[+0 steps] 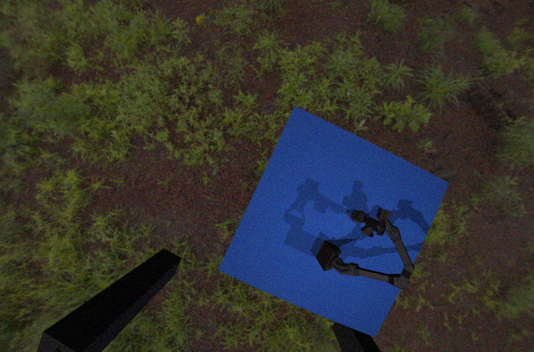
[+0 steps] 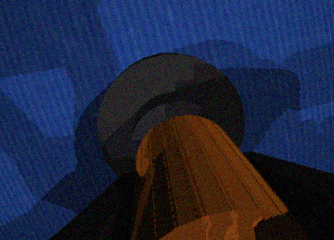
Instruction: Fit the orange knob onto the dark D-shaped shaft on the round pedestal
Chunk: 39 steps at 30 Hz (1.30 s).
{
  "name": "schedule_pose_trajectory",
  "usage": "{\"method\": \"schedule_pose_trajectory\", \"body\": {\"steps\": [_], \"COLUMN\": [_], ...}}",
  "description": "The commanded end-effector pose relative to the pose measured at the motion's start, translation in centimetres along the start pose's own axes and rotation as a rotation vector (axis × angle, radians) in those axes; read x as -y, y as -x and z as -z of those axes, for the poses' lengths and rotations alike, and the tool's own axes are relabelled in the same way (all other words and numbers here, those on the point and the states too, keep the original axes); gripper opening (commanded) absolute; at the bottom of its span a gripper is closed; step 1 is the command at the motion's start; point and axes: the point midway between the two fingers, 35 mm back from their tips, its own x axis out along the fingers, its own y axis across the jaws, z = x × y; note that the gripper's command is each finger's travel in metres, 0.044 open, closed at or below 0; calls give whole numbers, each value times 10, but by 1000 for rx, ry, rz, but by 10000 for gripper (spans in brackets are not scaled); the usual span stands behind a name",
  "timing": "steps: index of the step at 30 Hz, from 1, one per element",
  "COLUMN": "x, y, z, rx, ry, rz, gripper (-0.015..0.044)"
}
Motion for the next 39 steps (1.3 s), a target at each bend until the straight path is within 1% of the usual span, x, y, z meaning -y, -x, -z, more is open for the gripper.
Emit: {"method": "schedule_pose_trajectory", "body": {"steps": [1,20,28,32,39], "x": [-1,0,0,0,0], "y": [1,-2,4,4,2], "z": [-1,0,0,1,2], "rx": [-3,-3,-3,-3,-3], "ry": [5,5,-22,-178,-660], "rz": [-1,-1,0,0,1], "gripper": [0,0,0,0,0]}}
